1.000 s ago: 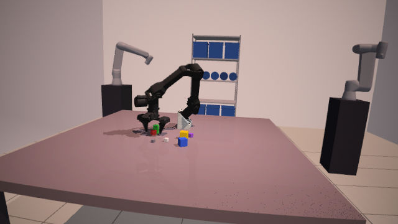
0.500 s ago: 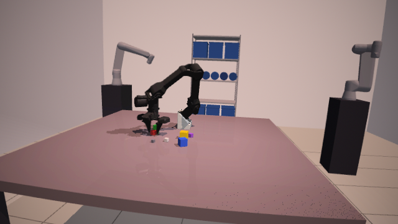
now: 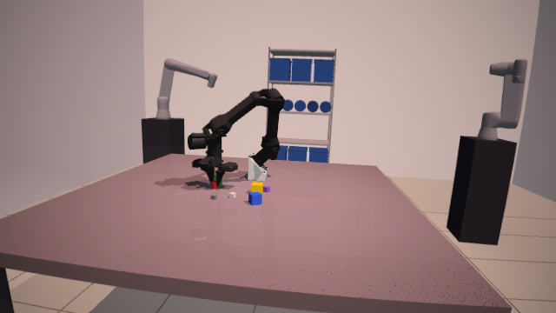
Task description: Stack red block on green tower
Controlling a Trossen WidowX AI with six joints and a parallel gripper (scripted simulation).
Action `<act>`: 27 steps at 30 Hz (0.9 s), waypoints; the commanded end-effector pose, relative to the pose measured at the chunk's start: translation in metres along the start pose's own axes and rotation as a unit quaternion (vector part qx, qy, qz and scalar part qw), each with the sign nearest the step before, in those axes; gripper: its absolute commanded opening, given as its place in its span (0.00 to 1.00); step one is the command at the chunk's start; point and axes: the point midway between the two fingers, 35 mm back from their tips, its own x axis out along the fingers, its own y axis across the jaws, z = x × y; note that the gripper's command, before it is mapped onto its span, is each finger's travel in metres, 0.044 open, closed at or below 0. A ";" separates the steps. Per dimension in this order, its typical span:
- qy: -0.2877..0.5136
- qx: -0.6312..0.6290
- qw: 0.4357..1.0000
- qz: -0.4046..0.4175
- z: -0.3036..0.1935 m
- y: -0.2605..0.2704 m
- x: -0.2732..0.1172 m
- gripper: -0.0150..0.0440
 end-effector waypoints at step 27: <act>-0.003 -0.002 1.000 -0.005 0.002 -0.002 -0.116 0.25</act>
